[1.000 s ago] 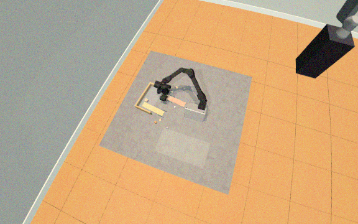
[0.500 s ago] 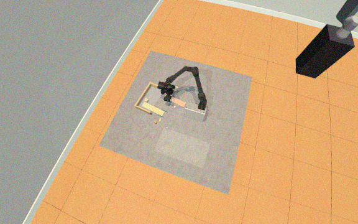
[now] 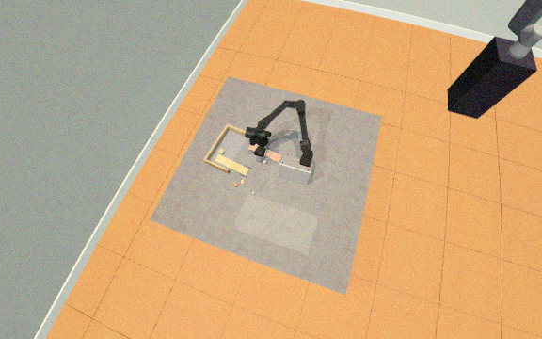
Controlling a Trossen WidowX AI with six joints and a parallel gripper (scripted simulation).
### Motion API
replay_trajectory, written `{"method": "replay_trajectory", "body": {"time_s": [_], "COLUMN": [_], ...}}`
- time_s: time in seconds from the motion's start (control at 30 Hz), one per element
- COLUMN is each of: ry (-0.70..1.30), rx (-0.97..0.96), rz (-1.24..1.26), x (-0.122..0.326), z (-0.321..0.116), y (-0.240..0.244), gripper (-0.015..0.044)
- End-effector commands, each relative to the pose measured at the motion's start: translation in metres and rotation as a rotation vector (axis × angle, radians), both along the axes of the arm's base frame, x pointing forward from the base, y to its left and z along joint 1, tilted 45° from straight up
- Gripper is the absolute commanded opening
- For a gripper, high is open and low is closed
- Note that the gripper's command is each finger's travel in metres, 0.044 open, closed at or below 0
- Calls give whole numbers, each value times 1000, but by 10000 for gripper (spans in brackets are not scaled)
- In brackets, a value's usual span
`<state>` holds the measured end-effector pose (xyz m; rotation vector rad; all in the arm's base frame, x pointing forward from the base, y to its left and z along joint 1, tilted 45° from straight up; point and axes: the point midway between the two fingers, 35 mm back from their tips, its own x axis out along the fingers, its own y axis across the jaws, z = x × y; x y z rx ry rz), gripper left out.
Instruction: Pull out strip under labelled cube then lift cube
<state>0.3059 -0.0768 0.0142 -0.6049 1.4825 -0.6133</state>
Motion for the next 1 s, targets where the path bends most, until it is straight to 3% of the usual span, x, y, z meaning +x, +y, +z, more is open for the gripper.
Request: {"method": "replay_trajectory", "body": {"time_s": [0.0,0.27,0.97], "ry": [-3,-3,-3], "rx": [1,3,3], "rz": [-4,-4,-4], "x": [-9,-9,-9], "z": [-2,23,24], "y": [1,26,26], "gripper": [0,0,0]}}
